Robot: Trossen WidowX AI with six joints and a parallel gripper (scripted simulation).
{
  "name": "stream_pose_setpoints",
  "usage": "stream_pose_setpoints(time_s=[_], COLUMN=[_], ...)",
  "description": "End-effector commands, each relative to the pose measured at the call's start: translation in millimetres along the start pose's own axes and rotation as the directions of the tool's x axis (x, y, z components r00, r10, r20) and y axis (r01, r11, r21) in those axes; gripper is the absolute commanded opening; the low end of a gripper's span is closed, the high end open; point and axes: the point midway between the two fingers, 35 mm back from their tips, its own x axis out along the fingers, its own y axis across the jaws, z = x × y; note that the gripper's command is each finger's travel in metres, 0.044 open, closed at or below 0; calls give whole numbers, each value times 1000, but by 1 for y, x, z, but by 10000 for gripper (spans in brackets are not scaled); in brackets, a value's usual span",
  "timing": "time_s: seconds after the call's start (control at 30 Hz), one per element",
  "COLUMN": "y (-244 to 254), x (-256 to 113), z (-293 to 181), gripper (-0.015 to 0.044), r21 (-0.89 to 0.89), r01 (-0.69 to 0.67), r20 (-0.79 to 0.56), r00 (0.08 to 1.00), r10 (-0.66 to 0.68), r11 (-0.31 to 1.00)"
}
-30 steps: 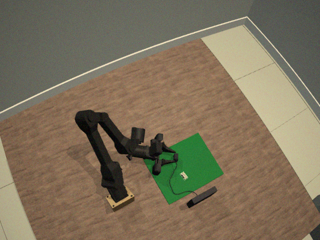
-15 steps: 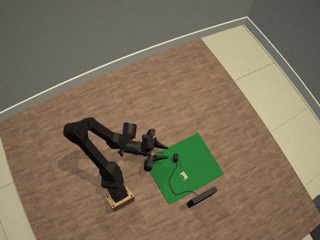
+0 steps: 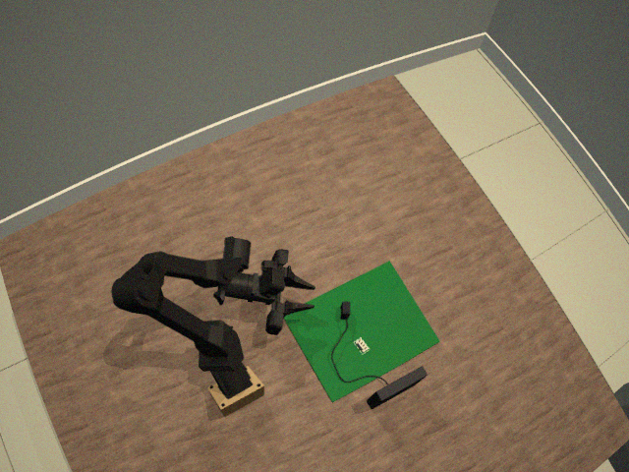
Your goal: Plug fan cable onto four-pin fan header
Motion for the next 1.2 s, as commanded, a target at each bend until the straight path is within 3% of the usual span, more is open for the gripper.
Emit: stream_pose_setpoints(time_s=[0.0,0.57,1.17], y=[-3,-17,-33], x=[-9,8,16], z=[6,-1,-6], gripper=[205,205,205], r21=[4,-257,-462], r01=[-2,181,235], r20=[3,-174,-412], r00=[1000,958,797], r10=[2,-229,-442], r11=[1000,949,855])
